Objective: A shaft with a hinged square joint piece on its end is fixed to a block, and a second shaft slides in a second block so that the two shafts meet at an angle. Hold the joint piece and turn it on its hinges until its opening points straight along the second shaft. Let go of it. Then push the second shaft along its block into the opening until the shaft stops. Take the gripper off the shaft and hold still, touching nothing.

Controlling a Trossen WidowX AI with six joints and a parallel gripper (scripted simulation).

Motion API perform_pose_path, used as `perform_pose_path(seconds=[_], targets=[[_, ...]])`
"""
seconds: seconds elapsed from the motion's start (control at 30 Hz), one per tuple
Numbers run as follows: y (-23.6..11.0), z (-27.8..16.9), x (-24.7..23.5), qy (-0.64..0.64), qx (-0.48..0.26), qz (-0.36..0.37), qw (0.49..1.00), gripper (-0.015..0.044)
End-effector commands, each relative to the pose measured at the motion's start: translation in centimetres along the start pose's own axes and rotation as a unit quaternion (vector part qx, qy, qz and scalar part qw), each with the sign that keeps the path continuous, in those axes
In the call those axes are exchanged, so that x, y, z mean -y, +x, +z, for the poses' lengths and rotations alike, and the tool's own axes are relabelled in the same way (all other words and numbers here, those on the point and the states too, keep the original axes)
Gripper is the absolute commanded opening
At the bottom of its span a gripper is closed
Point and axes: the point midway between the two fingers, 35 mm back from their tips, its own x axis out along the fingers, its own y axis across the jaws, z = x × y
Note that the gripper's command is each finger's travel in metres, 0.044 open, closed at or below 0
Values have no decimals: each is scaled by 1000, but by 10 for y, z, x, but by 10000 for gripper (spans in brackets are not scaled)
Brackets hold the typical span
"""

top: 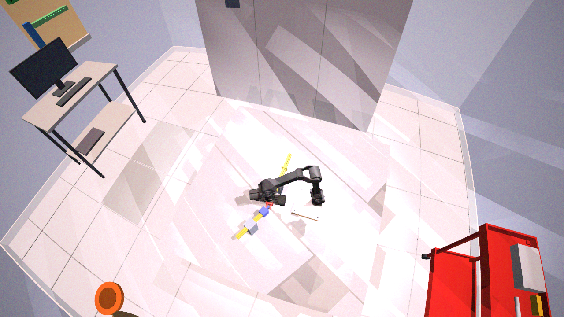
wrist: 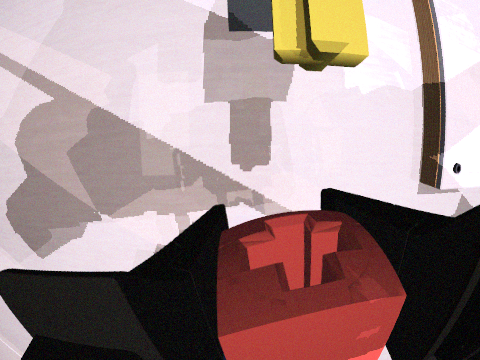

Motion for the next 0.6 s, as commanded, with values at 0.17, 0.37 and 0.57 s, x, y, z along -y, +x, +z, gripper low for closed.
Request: perform_pose_path(seconds=[0.17,0.37,0.57], targets=[[0,0,0,0,0,0,1000,147],[0,0,0,0,0,0,1000,0],[0,0,0,4,-4,0,1000,0]])
